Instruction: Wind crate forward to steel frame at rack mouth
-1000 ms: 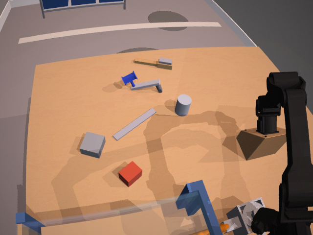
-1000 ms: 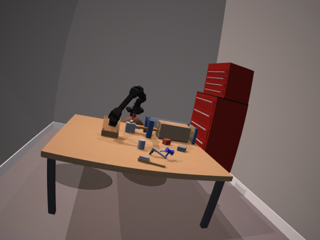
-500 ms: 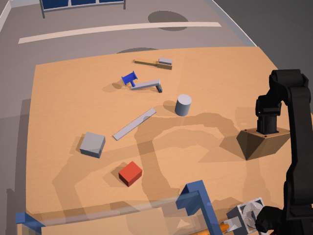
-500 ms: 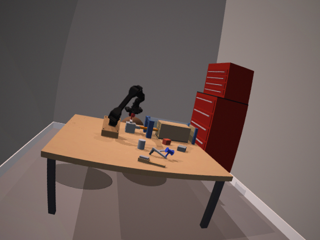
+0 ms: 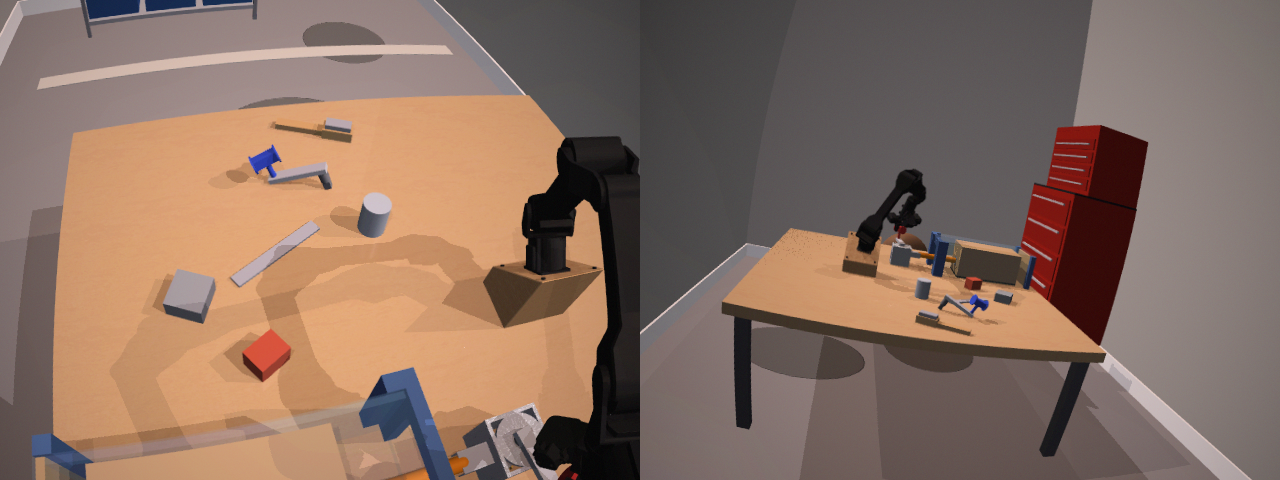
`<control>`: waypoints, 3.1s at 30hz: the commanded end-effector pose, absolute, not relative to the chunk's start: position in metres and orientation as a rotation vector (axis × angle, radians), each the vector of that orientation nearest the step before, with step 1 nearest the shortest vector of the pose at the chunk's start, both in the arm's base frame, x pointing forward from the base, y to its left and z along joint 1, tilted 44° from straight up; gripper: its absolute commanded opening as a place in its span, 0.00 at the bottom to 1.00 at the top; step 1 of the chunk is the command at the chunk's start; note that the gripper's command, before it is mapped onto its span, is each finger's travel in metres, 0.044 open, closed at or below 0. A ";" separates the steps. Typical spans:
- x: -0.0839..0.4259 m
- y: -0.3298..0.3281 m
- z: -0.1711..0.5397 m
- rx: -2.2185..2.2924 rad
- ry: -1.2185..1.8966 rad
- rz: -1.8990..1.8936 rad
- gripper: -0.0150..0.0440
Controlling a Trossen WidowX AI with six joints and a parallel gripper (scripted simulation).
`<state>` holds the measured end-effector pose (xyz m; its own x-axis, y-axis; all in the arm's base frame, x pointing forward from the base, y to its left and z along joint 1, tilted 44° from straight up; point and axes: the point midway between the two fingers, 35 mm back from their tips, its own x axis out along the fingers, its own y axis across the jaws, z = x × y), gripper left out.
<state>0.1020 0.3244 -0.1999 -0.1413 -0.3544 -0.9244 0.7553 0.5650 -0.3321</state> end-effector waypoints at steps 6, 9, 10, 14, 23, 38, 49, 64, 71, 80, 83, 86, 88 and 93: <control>0.079 0.312 -0.196 0.331 1.417 -1.026 0.25; 0.076 0.310 -0.195 0.330 1.417 -1.027 0.25; 0.075 0.309 -0.195 0.330 1.417 -1.027 0.25; 0.071 0.307 -0.193 0.330 1.418 -1.027 0.25; 0.063 0.301 -0.190 0.329 1.418 -1.027 0.25; 0.052 0.290 -0.182 0.328 1.418 -1.028 0.25; 0.046 0.282 -0.176 0.327 1.419 -1.029 0.25; 0.039 0.269 -0.166 0.326 1.419 -1.030 0.25; 0.037 0.263 -0.161 0.325 1.418 -1.031 0.25; 0.035 0.256 -0.155 0.324 1.418 -1.032 0.25; 0.034 0.253 -0.153 0.324 1.418 -1.032 0.25; 0.034 0.250 -0.151 0.324 1.418 -1.032 0.25; 0.034 0.249 -0.149 0.323 1.418 -1.032 0.25; 0.034 0.244 -0.145 0.323 1.417 -1.033 0.25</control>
<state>0.0329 0.2559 -0.1502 -0.1772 -0.3641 -0.9143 0.7360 0.5678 -0.3688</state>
